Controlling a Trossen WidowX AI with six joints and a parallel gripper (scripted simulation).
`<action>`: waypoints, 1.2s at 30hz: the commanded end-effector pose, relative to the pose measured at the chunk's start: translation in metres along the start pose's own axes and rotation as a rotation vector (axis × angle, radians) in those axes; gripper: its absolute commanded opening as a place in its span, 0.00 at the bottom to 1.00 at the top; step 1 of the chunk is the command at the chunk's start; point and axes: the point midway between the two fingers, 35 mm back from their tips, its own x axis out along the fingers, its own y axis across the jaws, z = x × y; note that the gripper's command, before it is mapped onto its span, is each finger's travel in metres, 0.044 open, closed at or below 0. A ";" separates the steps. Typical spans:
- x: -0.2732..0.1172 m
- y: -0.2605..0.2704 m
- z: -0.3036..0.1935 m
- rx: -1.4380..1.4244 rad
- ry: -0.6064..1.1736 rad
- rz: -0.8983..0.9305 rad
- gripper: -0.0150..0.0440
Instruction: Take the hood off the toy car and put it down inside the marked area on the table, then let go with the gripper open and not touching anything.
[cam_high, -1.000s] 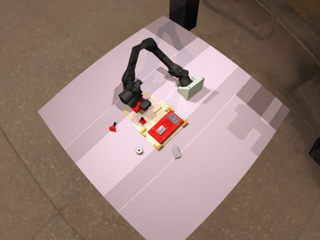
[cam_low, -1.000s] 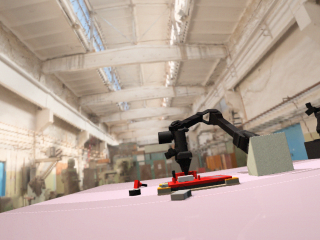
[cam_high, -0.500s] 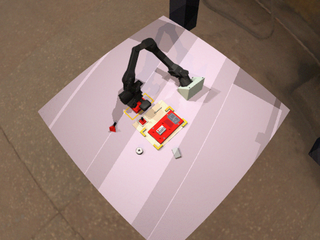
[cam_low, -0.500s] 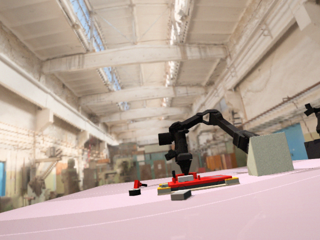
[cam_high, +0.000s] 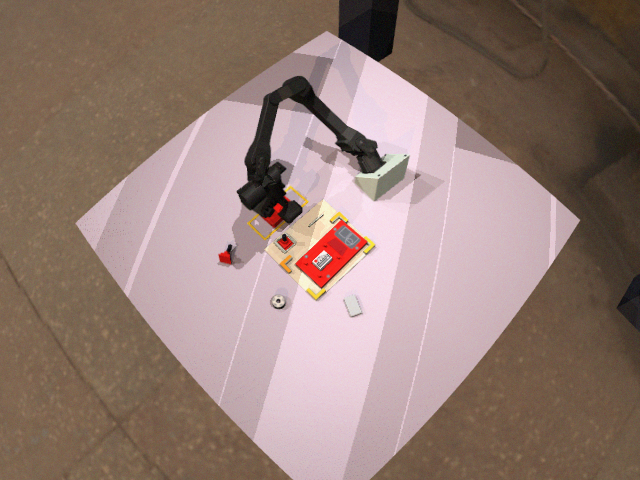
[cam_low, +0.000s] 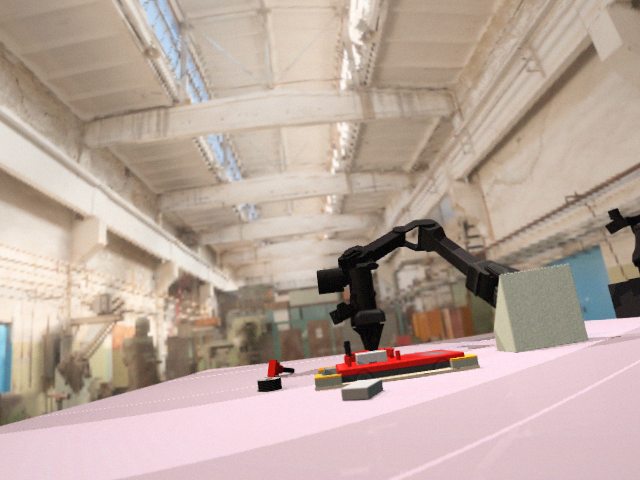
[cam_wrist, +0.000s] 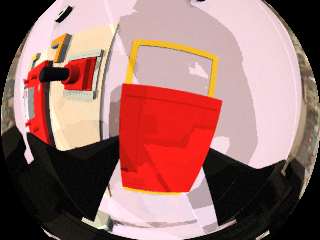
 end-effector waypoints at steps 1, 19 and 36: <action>0.003 0.000 -0.001 -0.006 0.002 -0.004 0.25; 0.004 0.000 0.000 0.000 0.000 0.000 0.74; -0.067 0.002 0.000 -0.002 0.002 -0.005 1.00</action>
